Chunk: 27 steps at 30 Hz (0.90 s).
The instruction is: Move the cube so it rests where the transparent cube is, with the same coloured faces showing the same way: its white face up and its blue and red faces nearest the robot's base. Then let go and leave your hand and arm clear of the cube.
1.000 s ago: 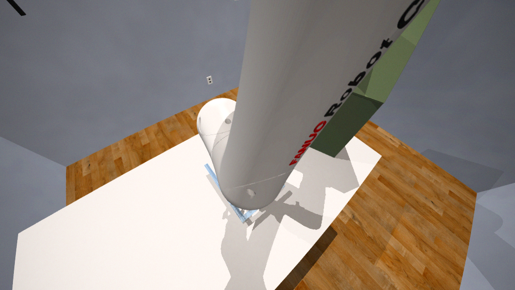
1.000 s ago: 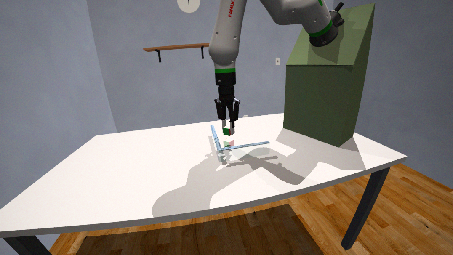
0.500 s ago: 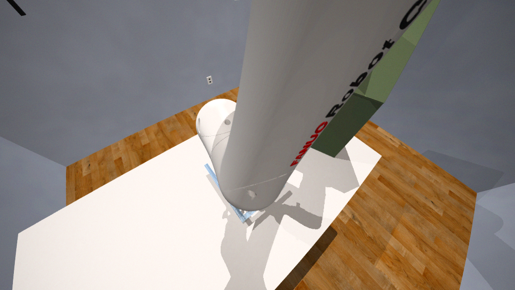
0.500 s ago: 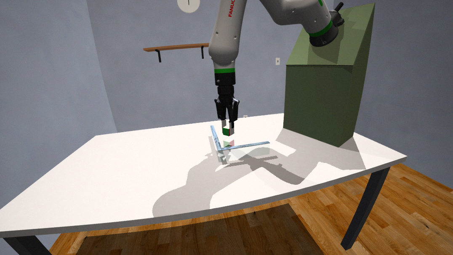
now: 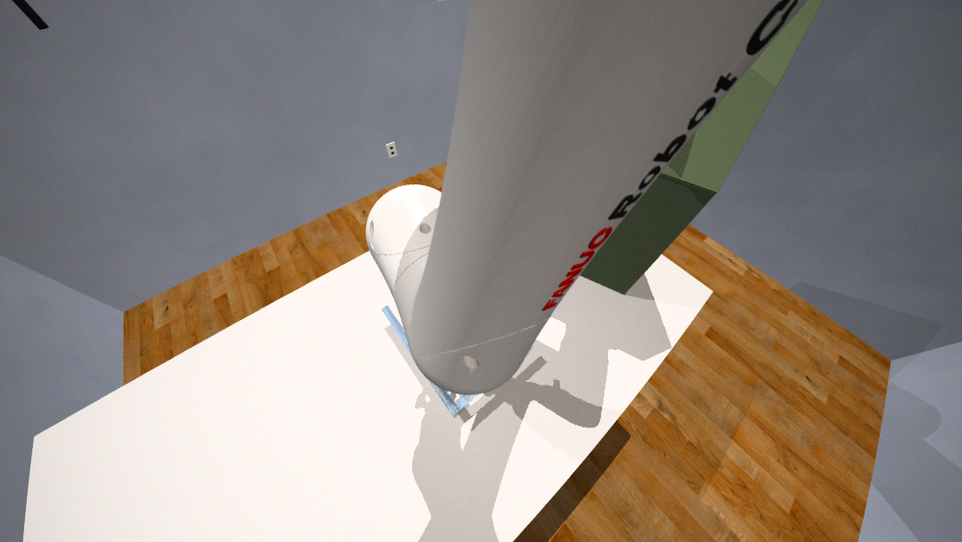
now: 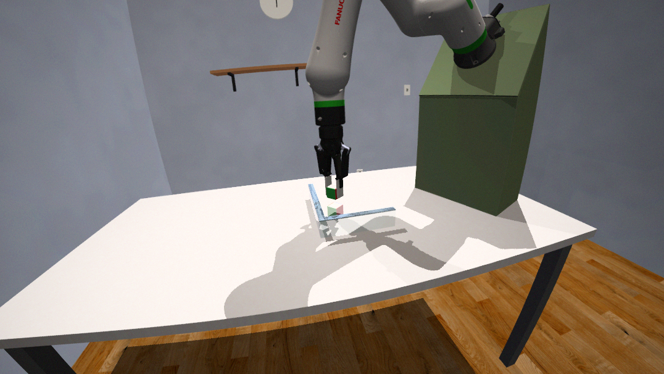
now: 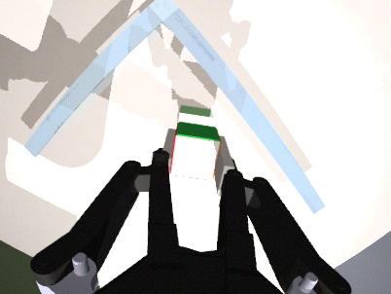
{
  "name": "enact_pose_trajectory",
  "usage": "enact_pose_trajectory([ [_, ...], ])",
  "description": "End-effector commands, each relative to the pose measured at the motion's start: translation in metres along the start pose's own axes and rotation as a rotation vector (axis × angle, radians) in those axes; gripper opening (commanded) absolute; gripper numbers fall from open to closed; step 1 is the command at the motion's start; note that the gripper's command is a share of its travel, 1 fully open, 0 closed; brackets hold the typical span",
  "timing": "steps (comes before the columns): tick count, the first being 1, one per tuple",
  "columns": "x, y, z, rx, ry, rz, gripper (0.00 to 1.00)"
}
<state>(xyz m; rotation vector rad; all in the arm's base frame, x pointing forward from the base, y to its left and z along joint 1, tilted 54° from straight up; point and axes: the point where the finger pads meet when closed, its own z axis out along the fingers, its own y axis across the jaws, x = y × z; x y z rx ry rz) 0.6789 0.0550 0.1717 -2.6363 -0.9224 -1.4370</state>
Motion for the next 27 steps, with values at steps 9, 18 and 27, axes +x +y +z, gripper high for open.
enact_pose_trajectory([
  [9, 0.0, 0.0, 0.001, 0.0, 0.0, 0.0, 0.0],
  [18, 0.0, 0.0, 0.011, 0.0, 0.0, 0.0, 0.0],
  [27, 0.0, 0.0, 0.036, 0.0, 0.0, 0.0, 0.0],
])
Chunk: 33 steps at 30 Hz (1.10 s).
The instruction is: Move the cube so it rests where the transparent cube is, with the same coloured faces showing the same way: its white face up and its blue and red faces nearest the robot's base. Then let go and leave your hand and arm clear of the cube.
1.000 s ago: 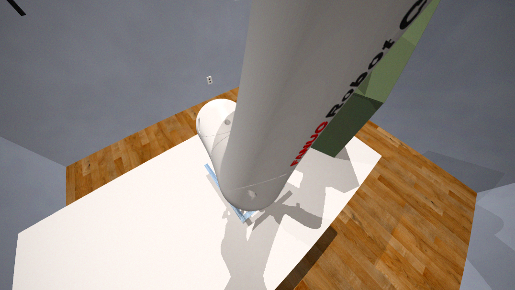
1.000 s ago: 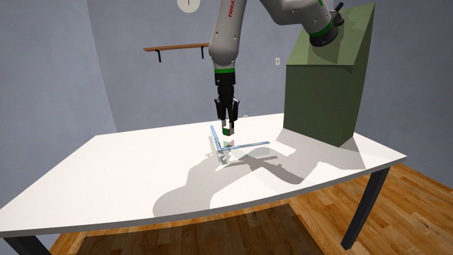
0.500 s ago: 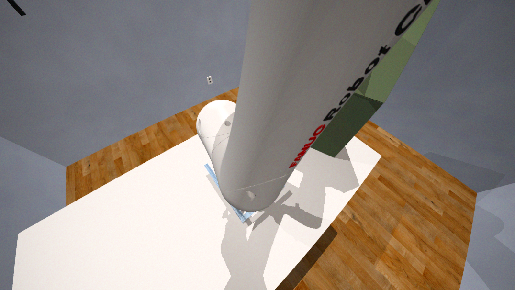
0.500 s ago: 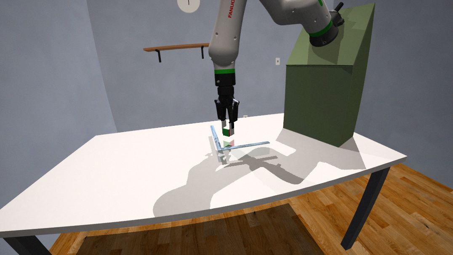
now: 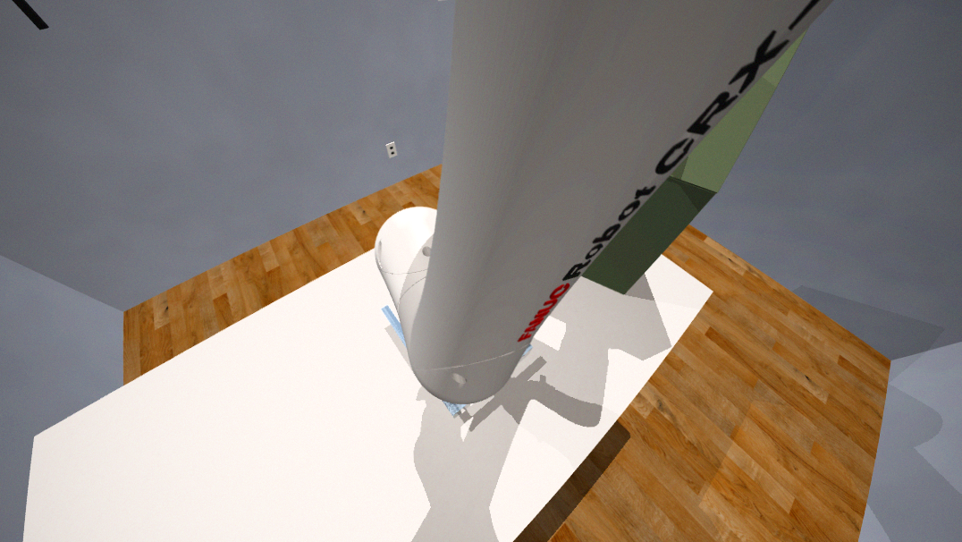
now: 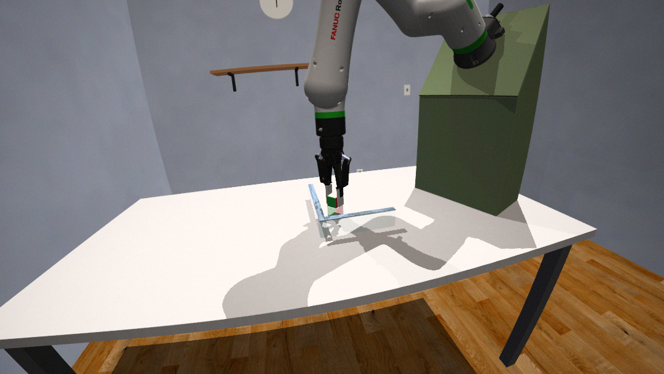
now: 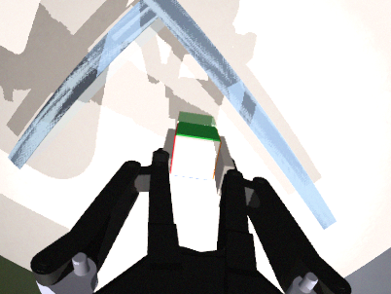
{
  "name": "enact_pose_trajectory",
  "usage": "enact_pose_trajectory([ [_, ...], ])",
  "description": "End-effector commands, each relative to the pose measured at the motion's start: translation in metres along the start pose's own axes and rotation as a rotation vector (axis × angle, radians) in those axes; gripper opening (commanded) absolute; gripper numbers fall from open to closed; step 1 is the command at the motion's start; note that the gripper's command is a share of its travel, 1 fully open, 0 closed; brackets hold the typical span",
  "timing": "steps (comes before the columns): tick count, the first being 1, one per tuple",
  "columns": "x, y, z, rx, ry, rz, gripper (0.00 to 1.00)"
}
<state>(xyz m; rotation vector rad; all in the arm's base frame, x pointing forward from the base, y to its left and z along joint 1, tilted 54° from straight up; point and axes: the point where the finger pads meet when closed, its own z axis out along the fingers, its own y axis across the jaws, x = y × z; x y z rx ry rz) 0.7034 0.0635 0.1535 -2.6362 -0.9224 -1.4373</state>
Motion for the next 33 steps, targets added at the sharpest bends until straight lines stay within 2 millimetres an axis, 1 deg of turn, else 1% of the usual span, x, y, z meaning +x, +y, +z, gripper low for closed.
enact_pose_trajectory([
  [1, 0.0, 0.0, 0.008, 0.0, 0.0, 0.0, 0.0],
  [3, 0.0, 0.0, 0.008, 0.0, 0.0, 0.0, 0.0],
  [10, 0.0, 0.0, 0.027, 0.0, 0.0, 0.0, 0.0],
  [16, 0.0, 0.0, 0.036, 0.0, 0.0, 0.0, 0.0],
  [33, 0.0, 0.0, 0.038, 0.0, 0.0, 0.0, 0.0],
])
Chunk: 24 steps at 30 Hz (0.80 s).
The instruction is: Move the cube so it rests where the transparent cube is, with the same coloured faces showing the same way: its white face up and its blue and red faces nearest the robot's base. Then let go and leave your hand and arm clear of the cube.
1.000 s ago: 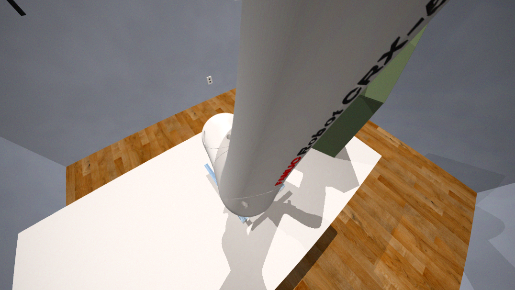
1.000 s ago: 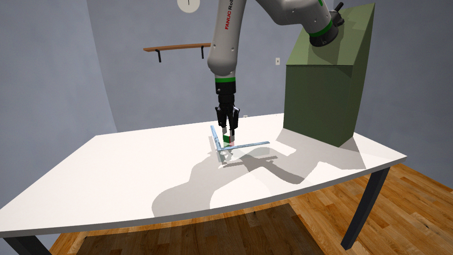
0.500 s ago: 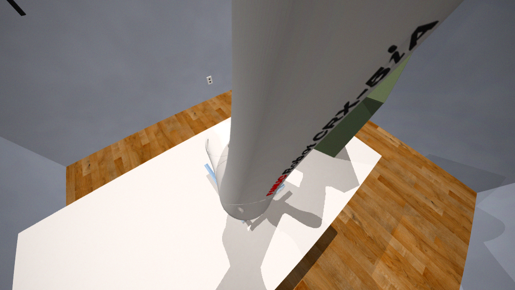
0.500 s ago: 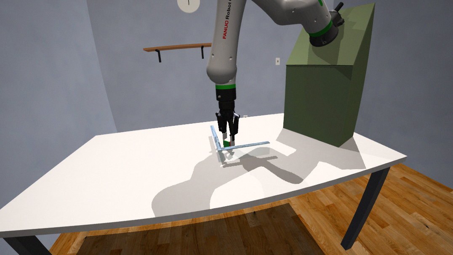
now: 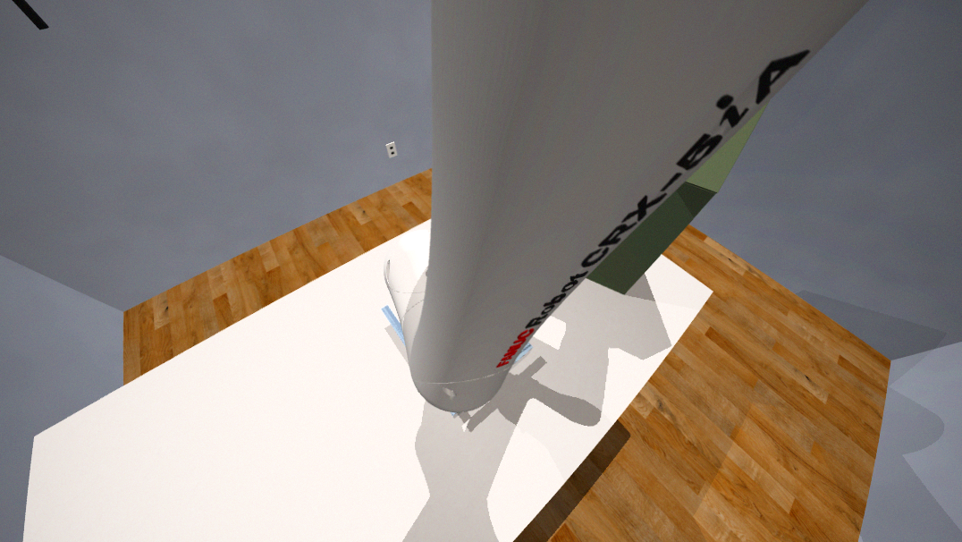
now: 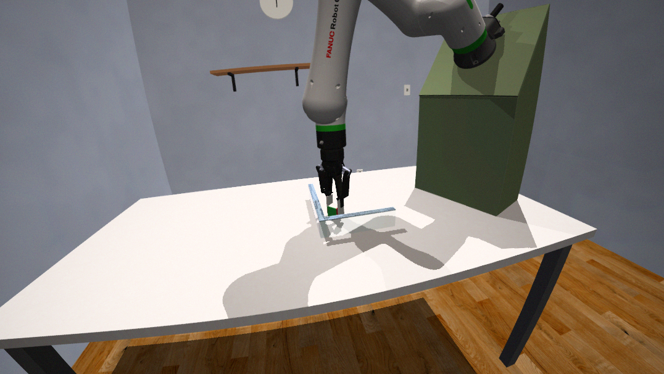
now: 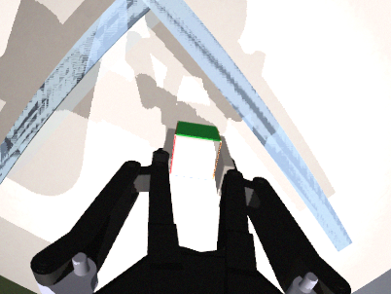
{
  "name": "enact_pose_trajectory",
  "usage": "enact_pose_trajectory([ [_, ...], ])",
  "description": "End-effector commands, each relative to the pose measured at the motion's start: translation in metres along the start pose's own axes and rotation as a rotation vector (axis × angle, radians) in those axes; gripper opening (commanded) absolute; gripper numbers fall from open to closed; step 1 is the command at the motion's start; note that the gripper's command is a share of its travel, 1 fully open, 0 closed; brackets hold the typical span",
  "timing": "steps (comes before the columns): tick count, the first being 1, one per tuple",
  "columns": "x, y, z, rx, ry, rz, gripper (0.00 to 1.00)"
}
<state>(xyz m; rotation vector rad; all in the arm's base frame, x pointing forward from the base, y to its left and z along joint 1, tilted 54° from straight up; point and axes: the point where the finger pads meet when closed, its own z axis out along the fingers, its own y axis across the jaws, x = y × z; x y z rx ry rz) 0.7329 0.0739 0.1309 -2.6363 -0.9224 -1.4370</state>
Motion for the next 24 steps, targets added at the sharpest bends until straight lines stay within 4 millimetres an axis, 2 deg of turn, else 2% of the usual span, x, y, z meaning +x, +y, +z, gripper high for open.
enact_pose_trajectory([
  [1, 0.0001, 0.0002, -0.0001, 0.0, 0.0, 0.0, 0.0],
  [6, 0.0001, 0.0002, -0.0001, 0.0, 0.0, 0.0, 0.0],
  [7, 0.0001, 0.0002, -0.0001, 0.0, 0.0, 0.0, 0.37],
  [24, 0.0001, 0.0002, -0.0001, 0.0, 0.0, 0.0, 0.37],
])
